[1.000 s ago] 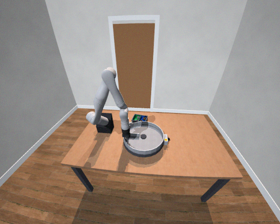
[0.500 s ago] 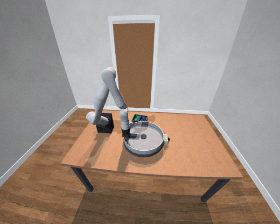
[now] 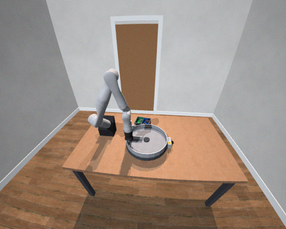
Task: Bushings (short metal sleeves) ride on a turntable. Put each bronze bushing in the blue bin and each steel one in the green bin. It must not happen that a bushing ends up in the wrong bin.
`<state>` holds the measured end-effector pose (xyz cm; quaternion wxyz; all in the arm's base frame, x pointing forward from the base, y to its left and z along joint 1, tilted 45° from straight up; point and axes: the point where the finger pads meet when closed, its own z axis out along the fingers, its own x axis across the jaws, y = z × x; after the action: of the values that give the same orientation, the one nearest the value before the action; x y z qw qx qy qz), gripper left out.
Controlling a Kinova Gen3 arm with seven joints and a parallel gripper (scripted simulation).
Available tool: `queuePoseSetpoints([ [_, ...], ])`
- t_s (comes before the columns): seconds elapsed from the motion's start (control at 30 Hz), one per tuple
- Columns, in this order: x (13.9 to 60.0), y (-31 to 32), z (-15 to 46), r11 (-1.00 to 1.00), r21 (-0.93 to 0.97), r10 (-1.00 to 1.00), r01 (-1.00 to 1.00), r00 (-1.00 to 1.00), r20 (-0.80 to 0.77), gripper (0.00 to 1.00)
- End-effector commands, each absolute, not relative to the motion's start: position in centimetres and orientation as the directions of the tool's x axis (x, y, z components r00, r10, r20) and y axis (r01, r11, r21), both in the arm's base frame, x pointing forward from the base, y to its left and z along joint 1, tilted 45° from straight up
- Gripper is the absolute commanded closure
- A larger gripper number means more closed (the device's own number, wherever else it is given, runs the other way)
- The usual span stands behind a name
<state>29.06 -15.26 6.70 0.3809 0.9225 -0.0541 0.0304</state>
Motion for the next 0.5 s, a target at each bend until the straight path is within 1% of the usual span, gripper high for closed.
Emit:
queuePoseSetpoints([
  [0.0, 29.09, -15.23, 6.71, -0.704, 0.699, -0.076, -0.123, 0.992, 0.098, 1.00],
  [0.47, 29.08, -15.06, 6.88, -0.704, 0.699, -0.076, -0.123, 0.992, 0.097, 1.00],
])
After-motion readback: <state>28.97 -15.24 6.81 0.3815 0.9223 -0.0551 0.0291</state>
